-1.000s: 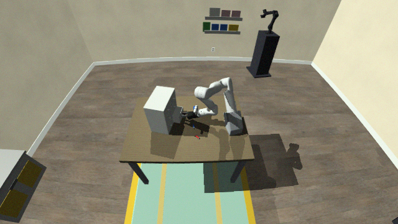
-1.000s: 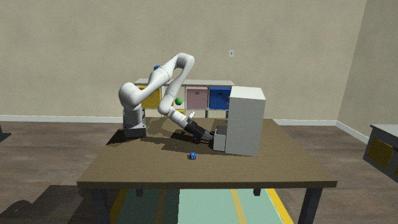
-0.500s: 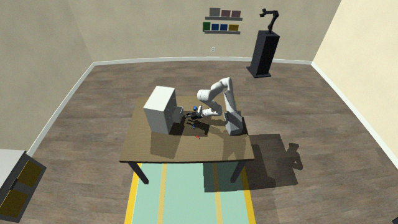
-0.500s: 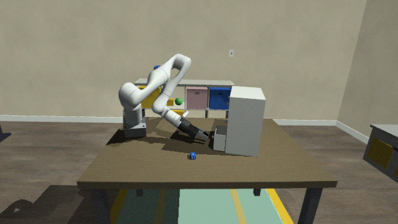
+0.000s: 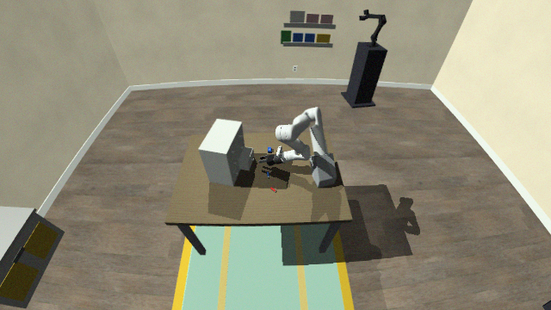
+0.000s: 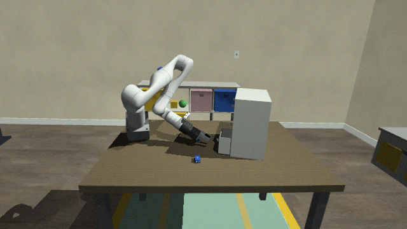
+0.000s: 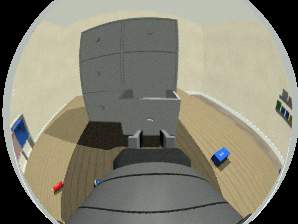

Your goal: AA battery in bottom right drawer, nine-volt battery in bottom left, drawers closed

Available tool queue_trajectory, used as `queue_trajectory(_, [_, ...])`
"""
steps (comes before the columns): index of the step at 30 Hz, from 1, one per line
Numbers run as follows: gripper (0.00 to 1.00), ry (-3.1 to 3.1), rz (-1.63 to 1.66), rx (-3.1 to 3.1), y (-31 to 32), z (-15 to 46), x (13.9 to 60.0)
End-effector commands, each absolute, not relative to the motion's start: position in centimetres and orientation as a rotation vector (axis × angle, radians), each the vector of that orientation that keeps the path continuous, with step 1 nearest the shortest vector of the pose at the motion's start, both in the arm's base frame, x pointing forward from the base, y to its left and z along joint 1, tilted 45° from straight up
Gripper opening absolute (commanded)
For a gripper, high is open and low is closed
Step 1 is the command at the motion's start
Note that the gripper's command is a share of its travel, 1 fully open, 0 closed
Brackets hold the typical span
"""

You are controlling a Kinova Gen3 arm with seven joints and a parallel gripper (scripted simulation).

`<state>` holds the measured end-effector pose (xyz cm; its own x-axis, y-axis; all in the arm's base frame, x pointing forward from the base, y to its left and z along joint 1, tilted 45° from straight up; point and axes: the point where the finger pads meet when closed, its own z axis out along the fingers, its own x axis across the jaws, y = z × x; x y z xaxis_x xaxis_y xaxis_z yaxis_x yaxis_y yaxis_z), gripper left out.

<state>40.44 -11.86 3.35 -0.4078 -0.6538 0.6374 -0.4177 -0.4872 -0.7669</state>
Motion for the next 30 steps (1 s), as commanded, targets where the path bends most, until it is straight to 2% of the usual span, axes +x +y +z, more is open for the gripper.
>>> queue_trajectory(1, [0.67, 1.478, -1.999, -1.602, -10.7, 3.7, 40.0])
queue_trajectory(16, [0.67, 1.478, -1.999, -1.602, -6.5, 6.0, 36.6])
queue_trajectory(30, [0.67, 1.484, -1.997, -1.604, -6.1, 6.2, 36.3])
